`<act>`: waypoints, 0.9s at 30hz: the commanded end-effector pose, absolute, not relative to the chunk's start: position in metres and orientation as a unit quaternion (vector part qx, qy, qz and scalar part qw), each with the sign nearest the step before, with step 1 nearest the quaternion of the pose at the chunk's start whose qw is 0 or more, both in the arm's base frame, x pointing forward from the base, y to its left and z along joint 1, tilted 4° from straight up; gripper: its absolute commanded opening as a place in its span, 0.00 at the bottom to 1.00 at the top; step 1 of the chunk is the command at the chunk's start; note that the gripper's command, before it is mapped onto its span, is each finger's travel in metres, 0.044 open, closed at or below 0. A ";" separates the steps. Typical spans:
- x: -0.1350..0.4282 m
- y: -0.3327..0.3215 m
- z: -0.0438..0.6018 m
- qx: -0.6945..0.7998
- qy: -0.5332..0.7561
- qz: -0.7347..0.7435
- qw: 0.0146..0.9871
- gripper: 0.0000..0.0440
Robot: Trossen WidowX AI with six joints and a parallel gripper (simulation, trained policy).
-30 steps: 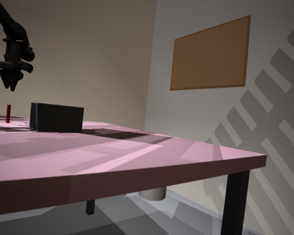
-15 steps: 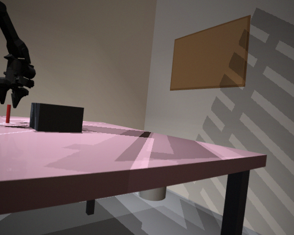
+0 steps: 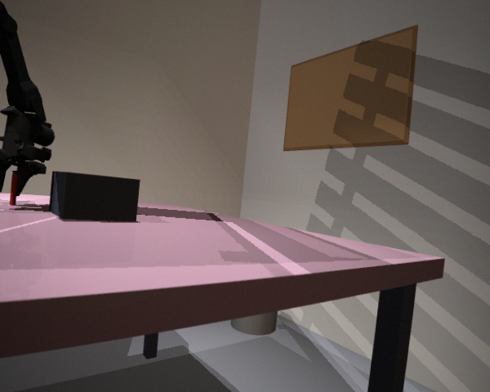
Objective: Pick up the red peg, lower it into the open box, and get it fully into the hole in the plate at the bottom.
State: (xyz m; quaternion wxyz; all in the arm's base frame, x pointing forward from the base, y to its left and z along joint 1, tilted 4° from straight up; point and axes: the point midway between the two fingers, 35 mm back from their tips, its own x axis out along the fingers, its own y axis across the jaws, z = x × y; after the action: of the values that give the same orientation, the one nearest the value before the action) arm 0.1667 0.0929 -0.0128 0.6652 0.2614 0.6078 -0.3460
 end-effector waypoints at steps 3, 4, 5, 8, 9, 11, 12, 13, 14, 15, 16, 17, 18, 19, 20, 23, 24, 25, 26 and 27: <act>0.162 0.093 -0.018 0.271 0.617 -0.355 0.647 0.30; 0.162 0.093 -0.018 0.273 0.620 -0.355 0.644 0.24; 0.162 0.093 -0.018 0.273 0.623 -0.355 0.641 0.18; 0.162 0.092 -0.017 0.275 0.631 -0.356 0.632 0.00; 0.165 0.091 -0.014 0.275 0.627 -0.353 0.638 0.00; 0.167 0.088 -0.010 0.270 0.620 -0.351 0.648 0.00; 0.168 0.086 -0.008 0.268 0.617 -0.350 0.652 0.00; 0.168 0.085 -0.006 0.265 0.615 -0.348 0.656 0.00; 0.169 0.083 -0.003 0.263 0.613 -0.347 0.660 0.00; 0.169 0.082 -0.001 0.260 0.611 -0.346 0.663 0.00; 0.170 0.080 0.002 0.257 0.609 -0.344 0.667 0.00; 0.170 0.079 0.005 0.254 0.607 -0.343 0.671 0.00; 0.171 0.077 0.007 0.252 0.605 -0.341 0.674 0.00; 0.172 0.076 0.010 0.249 0.602 -0.339 0.678 0.00; 0.173 0.075 0.013 0.247 0.600 -0.337 0.682 0.00; 0.177 0.071 0.022 0.240 0.593 -0.332 0.693 0.00; 0.179 0.069 0.025 0.237 0.591 -0.330 0.697 0.00; 0.181 0.068 0.028 0.234 0.589 -0.328 0.701 0.00; 0.182 0.066 0.032 0.231 0.586 -0.326 0.704 0.00; 0.184 0.065 0.035 0.229 0.584 -0.324 0.708 0.00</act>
State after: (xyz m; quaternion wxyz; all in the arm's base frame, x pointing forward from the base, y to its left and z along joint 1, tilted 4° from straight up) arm 0.1776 0.0669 0.0258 0.6973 0.2320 0.5923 -0.3305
